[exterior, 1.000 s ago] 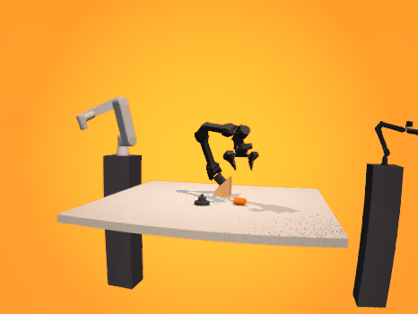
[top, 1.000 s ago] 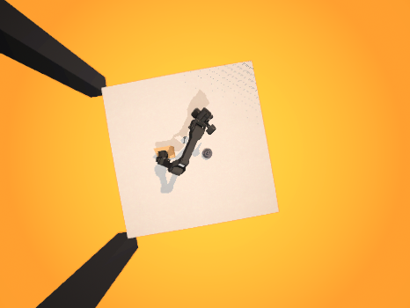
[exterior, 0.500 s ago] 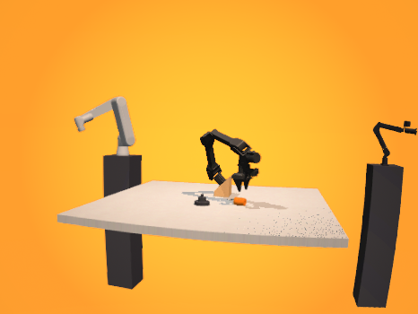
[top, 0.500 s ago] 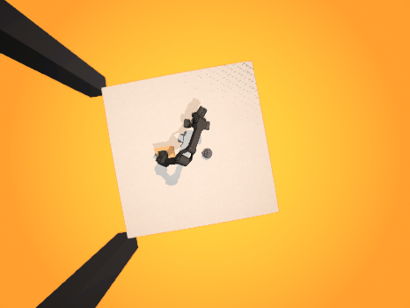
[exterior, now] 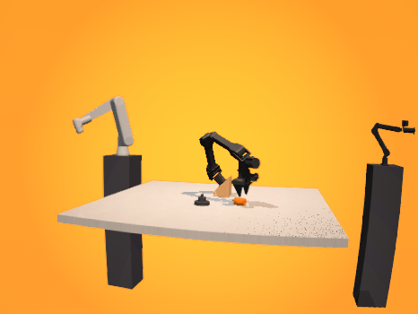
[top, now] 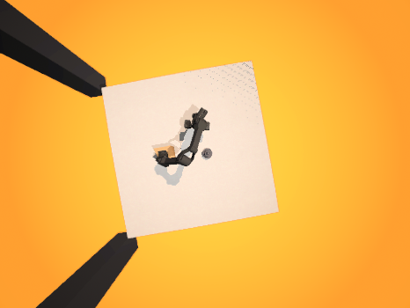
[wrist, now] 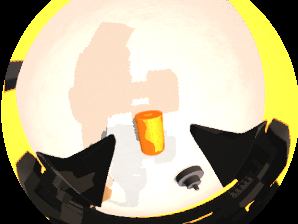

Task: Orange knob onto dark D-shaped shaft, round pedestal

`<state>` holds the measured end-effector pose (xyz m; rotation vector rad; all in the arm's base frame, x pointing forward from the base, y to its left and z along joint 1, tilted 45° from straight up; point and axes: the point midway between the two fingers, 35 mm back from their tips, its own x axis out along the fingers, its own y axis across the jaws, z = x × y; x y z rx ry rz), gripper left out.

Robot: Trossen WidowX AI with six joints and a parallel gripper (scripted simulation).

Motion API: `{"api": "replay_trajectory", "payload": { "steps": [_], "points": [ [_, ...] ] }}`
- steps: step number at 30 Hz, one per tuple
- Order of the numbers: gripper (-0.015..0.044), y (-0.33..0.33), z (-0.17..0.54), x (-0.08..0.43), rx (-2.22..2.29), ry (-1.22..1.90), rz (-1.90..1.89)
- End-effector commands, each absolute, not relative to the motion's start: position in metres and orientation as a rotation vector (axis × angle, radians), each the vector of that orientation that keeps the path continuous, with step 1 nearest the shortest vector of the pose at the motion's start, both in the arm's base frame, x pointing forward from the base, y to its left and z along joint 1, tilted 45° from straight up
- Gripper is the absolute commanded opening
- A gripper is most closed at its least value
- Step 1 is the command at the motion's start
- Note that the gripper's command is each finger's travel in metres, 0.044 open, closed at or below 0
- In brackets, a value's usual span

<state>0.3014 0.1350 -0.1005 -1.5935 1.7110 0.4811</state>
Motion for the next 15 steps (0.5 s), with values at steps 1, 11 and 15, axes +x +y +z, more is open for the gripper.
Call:
{"api": "replay_trajectory", "payload": {
  "steps": [1,11,15],
  "points": [
    [0.044,0.126,-0.108,0.3,-1.602,1.727,0.48],
    [0.044,0.114,-0.12,0.301,-1.602,1.727,0.48],
    [0.044,0.11,-0.124,0.301,-1.603,1.727,0.479]
  ]
}}
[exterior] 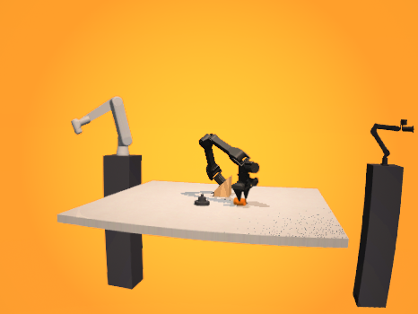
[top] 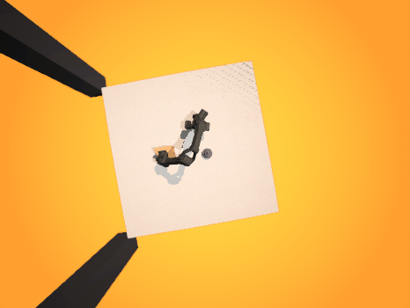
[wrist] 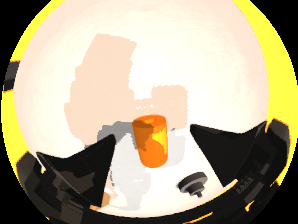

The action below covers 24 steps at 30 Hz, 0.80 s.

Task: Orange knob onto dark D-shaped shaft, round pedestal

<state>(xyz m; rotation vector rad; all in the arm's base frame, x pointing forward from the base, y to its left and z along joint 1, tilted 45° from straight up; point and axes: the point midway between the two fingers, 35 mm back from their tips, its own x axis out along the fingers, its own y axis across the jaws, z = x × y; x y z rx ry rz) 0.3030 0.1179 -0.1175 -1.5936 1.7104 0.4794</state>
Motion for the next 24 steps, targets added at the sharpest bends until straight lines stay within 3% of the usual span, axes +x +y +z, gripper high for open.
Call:
{"api": "replay_trajectory", "payload": {
  "steps": [1,9,17,24],
  "points": [
    [0.044,0.1086,-0.1252,0.301,-1.603,1.727,0.479],
    [0.044,0.1022,-0.1312,0.3008,-1.603,1.727,0.479],
    [0.024,0.1022,-0.1312,0.3008,-1.603,1.727,0.479],
    [0.024,0.1022,-0.1312,0.3008,-1.603,1.727,0.479]
  ]
}}
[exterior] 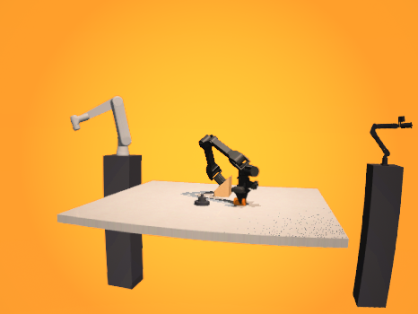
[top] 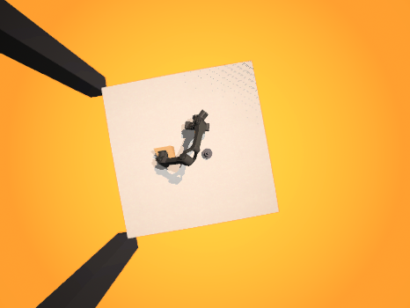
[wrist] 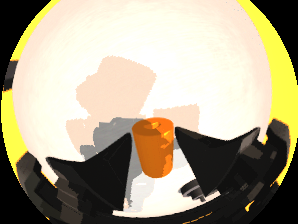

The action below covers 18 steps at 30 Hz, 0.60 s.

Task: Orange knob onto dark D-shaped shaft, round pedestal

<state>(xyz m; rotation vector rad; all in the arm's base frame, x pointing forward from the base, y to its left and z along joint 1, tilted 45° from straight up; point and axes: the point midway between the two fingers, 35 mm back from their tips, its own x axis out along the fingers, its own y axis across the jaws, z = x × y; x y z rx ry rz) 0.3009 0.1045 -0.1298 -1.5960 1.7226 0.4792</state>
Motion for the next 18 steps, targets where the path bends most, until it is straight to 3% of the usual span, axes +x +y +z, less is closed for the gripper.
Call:
{"api": "replay_trajectory", "payload": {
  "steps": [1,10,18],
  "points": [
    [0.024,0.1022,-0.1312,0.3008,-1.603,1.727,0.479],
    [0.018,0.1022,-0.1312,0.3008,-1.603,1.727,0.479],
    [0.018,0.1034,-0.1273,0.3003,-1.573,1.688,0.515]
  ]
}}
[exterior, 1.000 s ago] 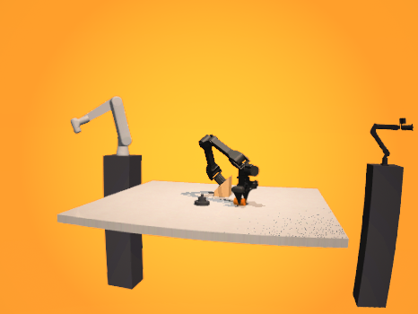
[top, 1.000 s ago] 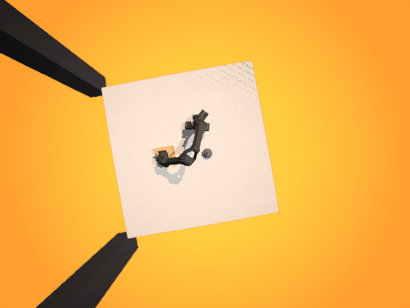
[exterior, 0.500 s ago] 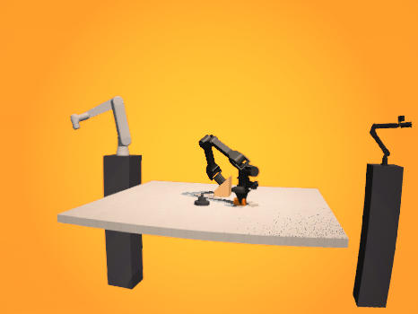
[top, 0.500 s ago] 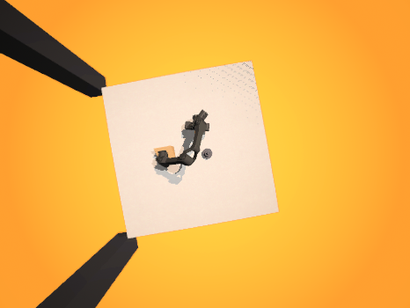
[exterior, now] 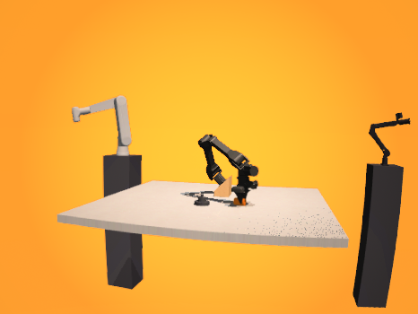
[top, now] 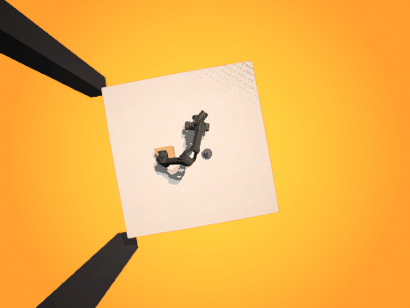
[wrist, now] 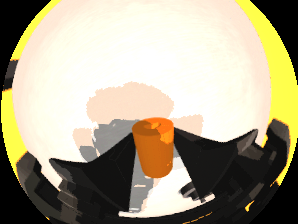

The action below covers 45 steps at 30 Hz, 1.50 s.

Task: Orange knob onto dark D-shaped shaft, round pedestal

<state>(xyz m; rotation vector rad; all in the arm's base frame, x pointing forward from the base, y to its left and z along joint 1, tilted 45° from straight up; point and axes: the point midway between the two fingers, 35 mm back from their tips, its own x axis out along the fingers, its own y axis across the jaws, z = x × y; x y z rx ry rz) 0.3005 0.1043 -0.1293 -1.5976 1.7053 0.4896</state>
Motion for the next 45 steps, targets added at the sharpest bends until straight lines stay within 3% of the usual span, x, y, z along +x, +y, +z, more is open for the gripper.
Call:
{"api": "replay_trajectory", "payload": {
  "steps": [1,45],
  "points": [
    [0.018,0.103,-0.126,0.3,-1.565,1.676,0.526],
    [0.018,0.087,-0.09,0.29,-1.213,1.183,0.916]
  ]
}}
